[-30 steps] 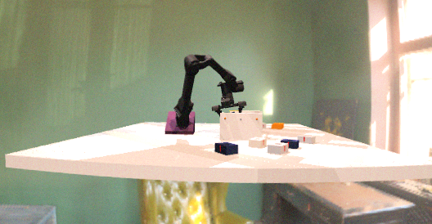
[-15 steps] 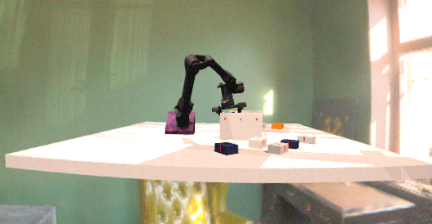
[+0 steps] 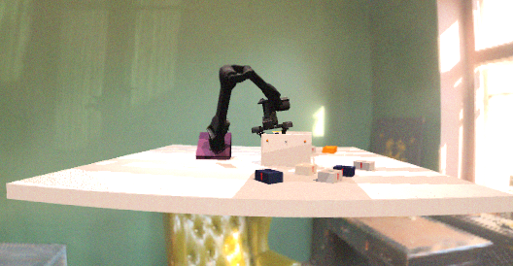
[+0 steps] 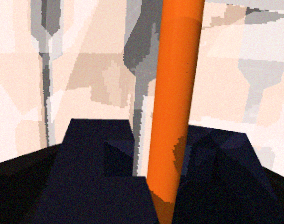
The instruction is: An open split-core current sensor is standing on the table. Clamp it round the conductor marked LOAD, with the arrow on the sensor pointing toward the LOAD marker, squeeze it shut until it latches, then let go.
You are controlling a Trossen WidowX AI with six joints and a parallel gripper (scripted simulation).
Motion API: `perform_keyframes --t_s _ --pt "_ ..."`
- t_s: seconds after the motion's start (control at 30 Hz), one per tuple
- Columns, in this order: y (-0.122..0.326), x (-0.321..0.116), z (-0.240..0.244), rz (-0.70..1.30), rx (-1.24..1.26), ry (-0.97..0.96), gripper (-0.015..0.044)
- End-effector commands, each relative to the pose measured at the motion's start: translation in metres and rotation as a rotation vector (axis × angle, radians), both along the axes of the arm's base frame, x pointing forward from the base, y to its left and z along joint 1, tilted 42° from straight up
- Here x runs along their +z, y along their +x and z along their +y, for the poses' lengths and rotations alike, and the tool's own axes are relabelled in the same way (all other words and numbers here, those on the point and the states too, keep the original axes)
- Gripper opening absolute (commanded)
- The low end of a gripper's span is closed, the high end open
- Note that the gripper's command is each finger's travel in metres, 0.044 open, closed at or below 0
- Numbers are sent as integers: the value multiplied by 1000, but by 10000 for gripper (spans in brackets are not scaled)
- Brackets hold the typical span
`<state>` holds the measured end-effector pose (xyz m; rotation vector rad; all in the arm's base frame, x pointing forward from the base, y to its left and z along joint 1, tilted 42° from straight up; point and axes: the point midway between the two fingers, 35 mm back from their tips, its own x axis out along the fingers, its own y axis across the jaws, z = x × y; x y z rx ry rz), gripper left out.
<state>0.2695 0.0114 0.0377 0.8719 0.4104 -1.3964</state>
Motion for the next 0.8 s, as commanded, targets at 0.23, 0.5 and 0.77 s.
perform_keyframes --t_s 0.23,0.5,0.77 --pt "1 1 0 -3 -2 1 0" --pt "1 1 0 -3 -2 1 0" --pt "1 1 0 -3 -2 1 0"
